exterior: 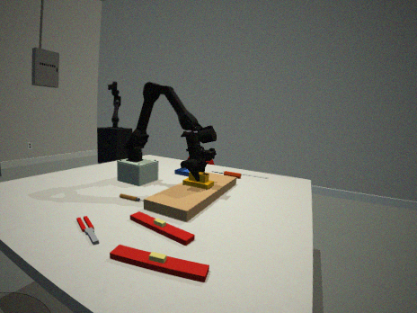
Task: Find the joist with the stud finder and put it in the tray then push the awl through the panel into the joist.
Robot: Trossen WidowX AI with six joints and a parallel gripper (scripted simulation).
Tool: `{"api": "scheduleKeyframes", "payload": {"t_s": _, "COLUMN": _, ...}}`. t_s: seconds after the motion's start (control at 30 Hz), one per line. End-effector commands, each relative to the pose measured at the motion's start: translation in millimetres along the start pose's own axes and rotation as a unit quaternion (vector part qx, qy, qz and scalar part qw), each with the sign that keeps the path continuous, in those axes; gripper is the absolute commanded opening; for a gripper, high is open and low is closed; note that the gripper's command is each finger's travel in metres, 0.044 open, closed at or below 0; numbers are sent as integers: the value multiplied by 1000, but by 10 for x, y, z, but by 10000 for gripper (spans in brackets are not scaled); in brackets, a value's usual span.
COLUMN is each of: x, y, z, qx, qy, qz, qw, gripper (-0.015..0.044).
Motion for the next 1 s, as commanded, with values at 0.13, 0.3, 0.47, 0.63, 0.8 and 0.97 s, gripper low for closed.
{"api": "scheduleKeyframes", "payload": {"t_s": 0.13, "x": -7, "y": 2, "z": -129, "qx": -1, "qy": -1, "qz": 1, "qw": 1000, "gripper": 0}}
{"api": "scheduleKeyframes", "payload": {"t_s": 0.3, "x": -6, "y": 2, "z": -205, "qx": -1, "qy": -1, "qz": 1, "qw": 1000, "gripper": 0}}
{"api": "scheduleKeyframes", "payload": {"t_s": 0.47, "x": -5, "y": 1, "z": -281, "qx": -2, "qy": -1, "qz": 1, "qw": 1000, "gripper": 0}}
{"api": "scheduleKeyframes", "payload": {"t_s": 0.63, "x": -4, "y": 1, "z": -357, "qx": -2, "qy": -1, "qz": 1, "qw": 1000, "gripper": 0}}
{"api": "scheduleKeyframes", "payload": {"t_s": 0.8, "x": -3, "y": 0, "z": -433, "qx": -3, "qy": -1, "qz": 1, "qw": 1000, "gripper": 0}}
{"api": "scheduleKeyframes", "payload": {"t_s": 0.97, "x": -2, "y": 0, "z": -509, "qx": -3, "qy": -1, "qz": 1, "qw": 1000, "gripper": 0}}
Point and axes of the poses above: the point midway between the two fingers, 35 mm back from their tips, its own y axis out along the fingers, its own z axis across the jaws, x = y × z, the point moved 10 cm from there along -y, back along the fingers, and after that the axes turned 1 degree about y, right-handed, at the moved point
